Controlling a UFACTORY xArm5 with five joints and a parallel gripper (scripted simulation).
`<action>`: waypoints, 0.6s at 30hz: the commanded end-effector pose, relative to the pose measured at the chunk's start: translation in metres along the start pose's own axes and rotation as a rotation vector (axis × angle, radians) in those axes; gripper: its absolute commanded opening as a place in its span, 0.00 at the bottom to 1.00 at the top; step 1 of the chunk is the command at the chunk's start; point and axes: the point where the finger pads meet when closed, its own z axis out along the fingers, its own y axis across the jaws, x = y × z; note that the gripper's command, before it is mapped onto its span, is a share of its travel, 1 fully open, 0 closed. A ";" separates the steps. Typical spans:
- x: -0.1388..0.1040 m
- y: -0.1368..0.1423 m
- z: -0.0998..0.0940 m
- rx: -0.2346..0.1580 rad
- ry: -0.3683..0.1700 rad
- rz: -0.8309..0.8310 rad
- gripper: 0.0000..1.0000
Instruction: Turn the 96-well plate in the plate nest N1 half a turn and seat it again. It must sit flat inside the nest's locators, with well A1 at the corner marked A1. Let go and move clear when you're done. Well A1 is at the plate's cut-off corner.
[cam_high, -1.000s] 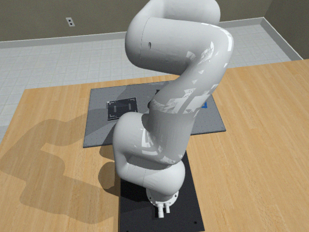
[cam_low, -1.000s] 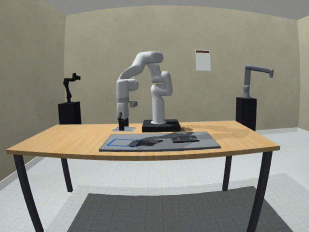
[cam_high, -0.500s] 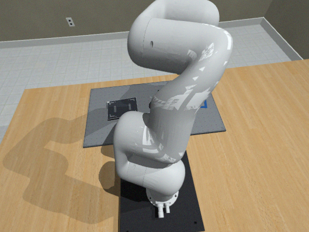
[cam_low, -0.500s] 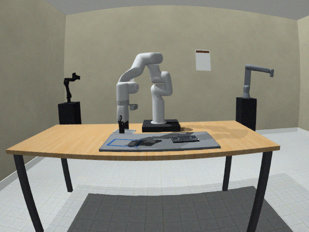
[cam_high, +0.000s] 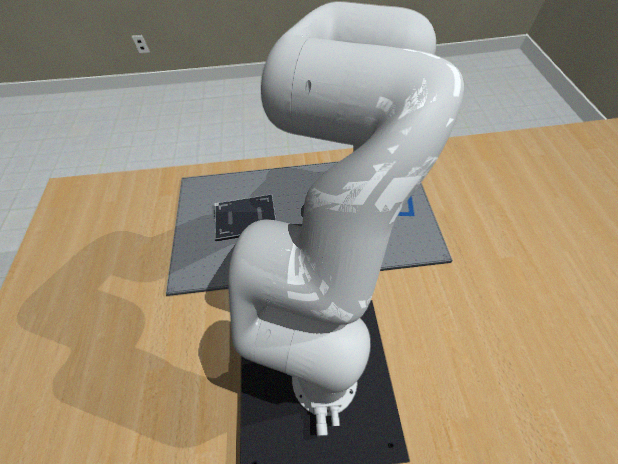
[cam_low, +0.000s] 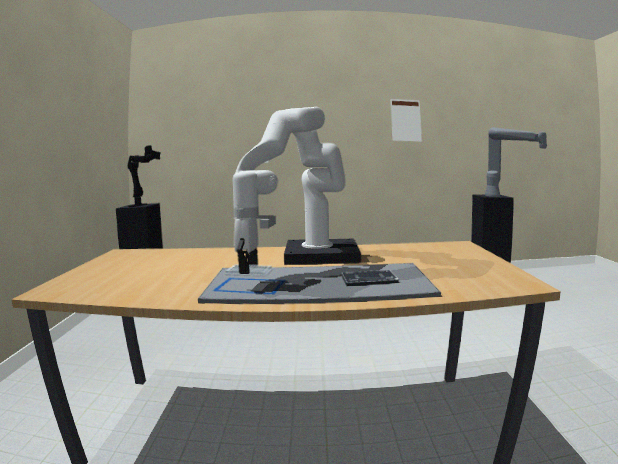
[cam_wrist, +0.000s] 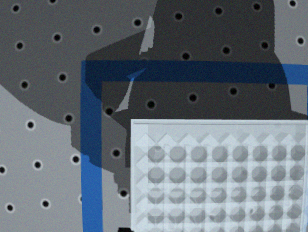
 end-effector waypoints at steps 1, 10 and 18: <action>0.000 0.002 0.007 -0.006 0.005 0.000 0.00; 0.000 0.002 0.018 -0.006 0.005 0.000 0.00; 0.000 0.002 0.028 -0.006 0.005 0.000 0.00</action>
